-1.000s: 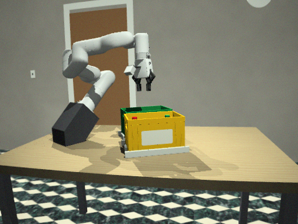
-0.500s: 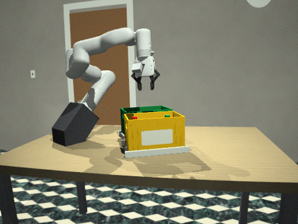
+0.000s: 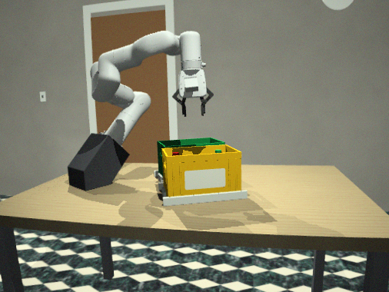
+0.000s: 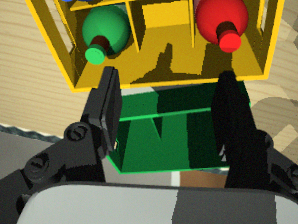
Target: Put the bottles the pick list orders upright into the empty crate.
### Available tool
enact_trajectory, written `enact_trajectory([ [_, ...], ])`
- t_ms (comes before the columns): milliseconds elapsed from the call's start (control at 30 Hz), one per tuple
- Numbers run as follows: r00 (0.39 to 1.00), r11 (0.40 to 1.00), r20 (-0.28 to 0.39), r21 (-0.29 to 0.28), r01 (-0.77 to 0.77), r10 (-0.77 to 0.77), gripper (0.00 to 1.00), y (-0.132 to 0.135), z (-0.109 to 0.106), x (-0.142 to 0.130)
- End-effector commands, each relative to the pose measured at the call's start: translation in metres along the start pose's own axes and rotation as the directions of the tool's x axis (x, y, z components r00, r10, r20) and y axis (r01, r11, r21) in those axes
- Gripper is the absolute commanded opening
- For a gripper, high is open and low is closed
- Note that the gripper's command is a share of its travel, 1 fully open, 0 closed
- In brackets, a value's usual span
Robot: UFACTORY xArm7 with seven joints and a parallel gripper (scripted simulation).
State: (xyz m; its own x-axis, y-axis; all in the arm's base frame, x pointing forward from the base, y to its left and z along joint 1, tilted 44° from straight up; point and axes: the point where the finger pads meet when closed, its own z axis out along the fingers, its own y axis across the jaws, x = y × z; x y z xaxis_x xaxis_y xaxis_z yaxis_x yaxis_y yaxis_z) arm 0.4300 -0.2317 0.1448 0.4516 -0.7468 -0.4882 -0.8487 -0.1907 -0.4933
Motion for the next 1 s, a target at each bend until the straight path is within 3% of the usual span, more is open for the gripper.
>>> enact_trajectory([
  [0, 0.988, 0.988, 0.027, -0.015, 0.152, -0.152, 0.65, -0.006, -0.005, 0.031],
  [433, 0.987, 0.987, 0.029, -0.016, 0.161, -0.161, 0.65, -0.016, -0.011, 0.085],
  [967, 0.987, 0.987, 0.029, -0.016, 0.161, -0.161, 0.65, -0.016, -0.011, 0.085],
])
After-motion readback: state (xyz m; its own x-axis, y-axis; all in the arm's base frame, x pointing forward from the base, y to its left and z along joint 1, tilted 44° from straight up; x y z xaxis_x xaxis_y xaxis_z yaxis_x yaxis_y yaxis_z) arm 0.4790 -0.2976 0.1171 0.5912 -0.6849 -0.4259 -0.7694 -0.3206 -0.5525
